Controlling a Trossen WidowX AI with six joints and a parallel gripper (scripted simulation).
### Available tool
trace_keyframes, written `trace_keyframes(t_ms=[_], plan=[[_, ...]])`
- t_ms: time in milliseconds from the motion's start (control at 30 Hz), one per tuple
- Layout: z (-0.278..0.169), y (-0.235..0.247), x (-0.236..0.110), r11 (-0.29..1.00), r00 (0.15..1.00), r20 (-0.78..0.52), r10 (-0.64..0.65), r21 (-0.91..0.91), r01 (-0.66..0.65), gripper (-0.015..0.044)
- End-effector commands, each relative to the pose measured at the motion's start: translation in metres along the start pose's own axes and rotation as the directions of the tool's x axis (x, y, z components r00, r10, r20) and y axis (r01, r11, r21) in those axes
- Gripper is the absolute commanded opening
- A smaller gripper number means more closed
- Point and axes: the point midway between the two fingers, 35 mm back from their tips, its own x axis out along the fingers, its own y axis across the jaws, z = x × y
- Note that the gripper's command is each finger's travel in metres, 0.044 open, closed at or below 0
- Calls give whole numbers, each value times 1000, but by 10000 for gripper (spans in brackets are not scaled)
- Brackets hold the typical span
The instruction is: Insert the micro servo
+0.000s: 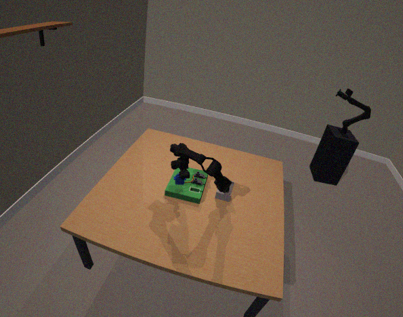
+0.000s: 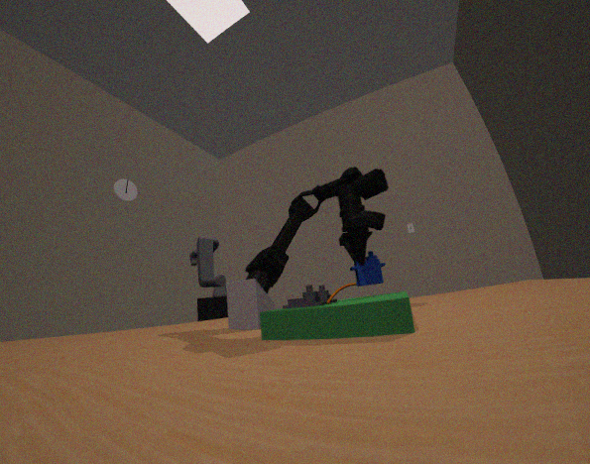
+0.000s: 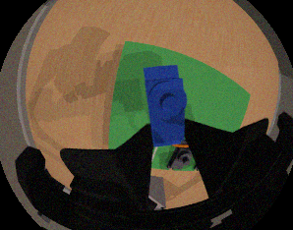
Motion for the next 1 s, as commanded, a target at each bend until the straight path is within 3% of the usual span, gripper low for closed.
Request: trace_keyframes(t_ms=[0,233,567,967], plan=[[0,1,-1,989,1000,5,4,148,-4,0],[0,1,-1,934,1000,5,4,357,-5,0],[-6,4,-1,932,1000,4,4,363,-5,0],[-57,23,0,931,1000,1,5,365,-5,0]])
